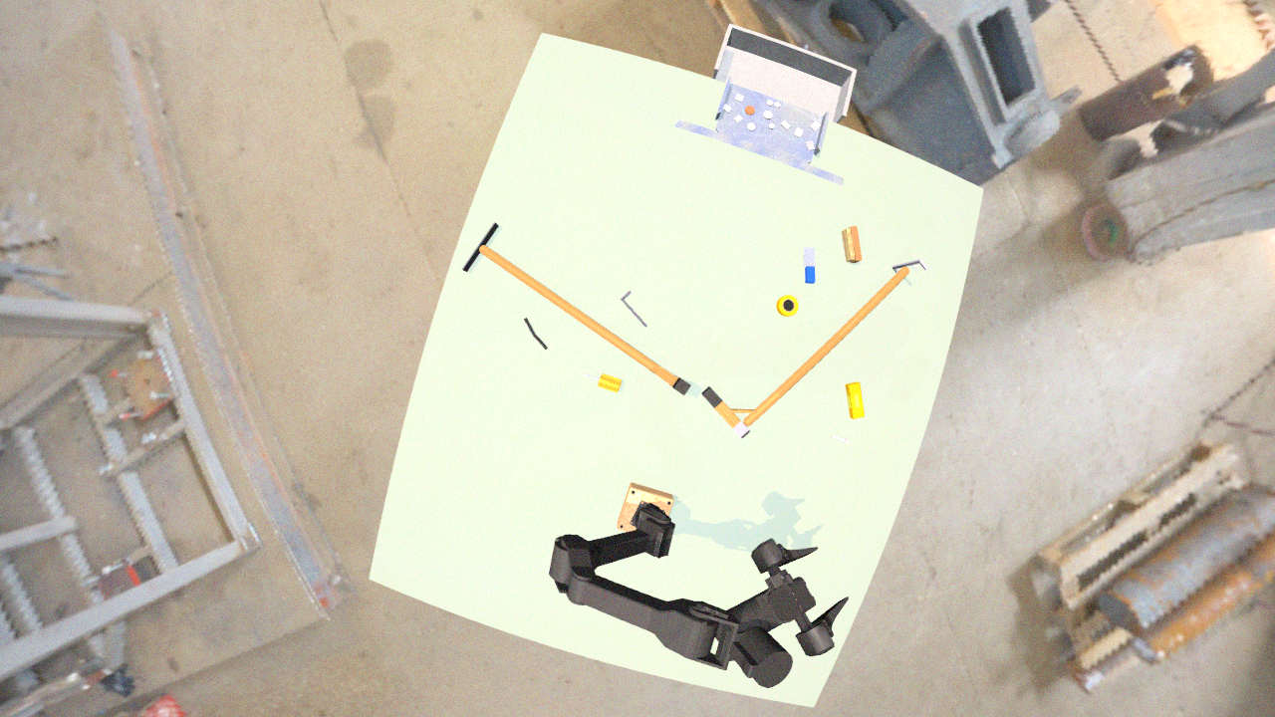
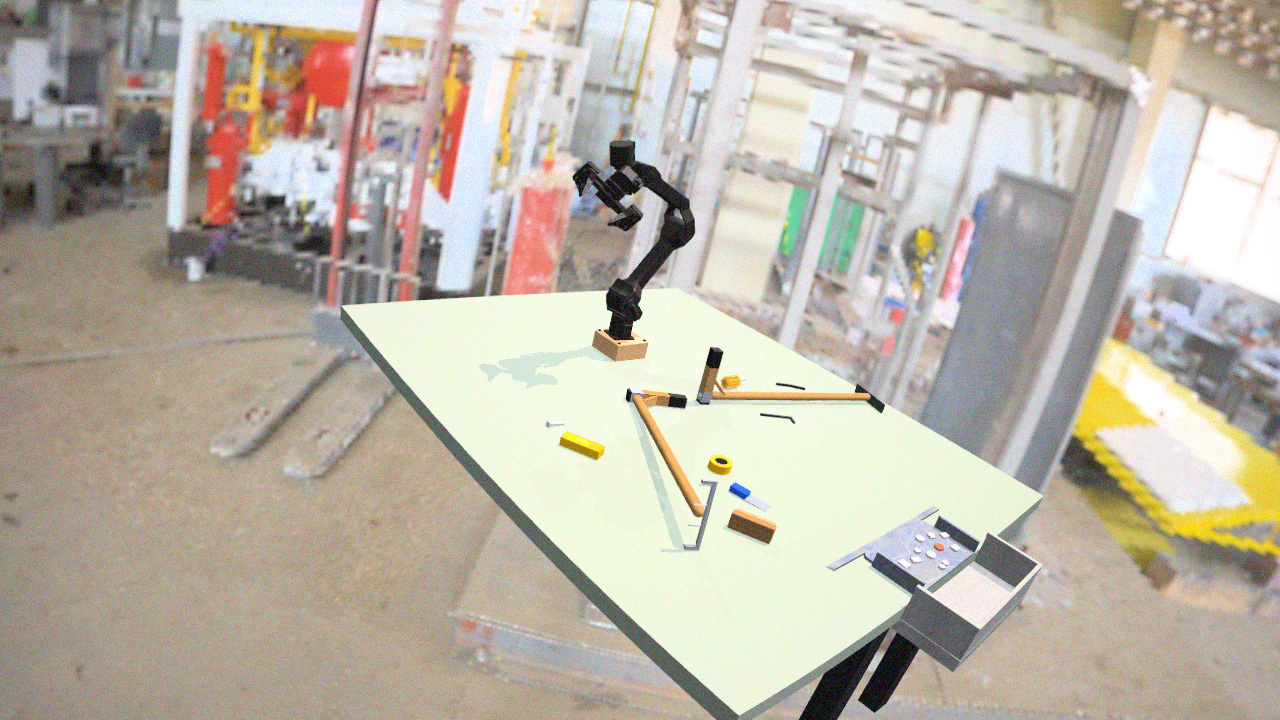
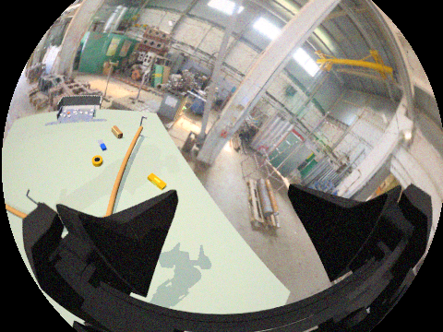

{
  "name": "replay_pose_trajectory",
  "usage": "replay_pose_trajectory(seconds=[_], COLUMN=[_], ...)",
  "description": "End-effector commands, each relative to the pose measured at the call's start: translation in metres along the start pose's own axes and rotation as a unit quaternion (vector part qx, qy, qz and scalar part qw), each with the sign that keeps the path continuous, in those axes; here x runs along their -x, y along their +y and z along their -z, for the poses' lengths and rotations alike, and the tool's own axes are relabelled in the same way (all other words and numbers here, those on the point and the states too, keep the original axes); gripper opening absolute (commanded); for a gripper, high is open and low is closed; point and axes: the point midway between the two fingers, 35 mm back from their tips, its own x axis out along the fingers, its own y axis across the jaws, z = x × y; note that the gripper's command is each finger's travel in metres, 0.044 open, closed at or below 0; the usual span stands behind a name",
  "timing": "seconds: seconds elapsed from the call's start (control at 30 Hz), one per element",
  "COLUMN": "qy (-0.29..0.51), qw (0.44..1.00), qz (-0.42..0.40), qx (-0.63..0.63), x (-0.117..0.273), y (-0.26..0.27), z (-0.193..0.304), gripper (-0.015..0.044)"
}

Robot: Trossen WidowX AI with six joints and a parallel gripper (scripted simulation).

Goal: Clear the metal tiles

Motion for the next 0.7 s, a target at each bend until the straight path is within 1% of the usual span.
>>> replay_pose_trajectory(seconds=[0.0, 0.67], qy=[0.004, 0.037], qw=[1.0, 0.996], qz=[0.004, 0.041], qx=[0.01, 0.063], x=[0.001, 0.012], y=[-0.006, -0.043], z=[0.003, 0.028], gripper=[0.044, 0.044])
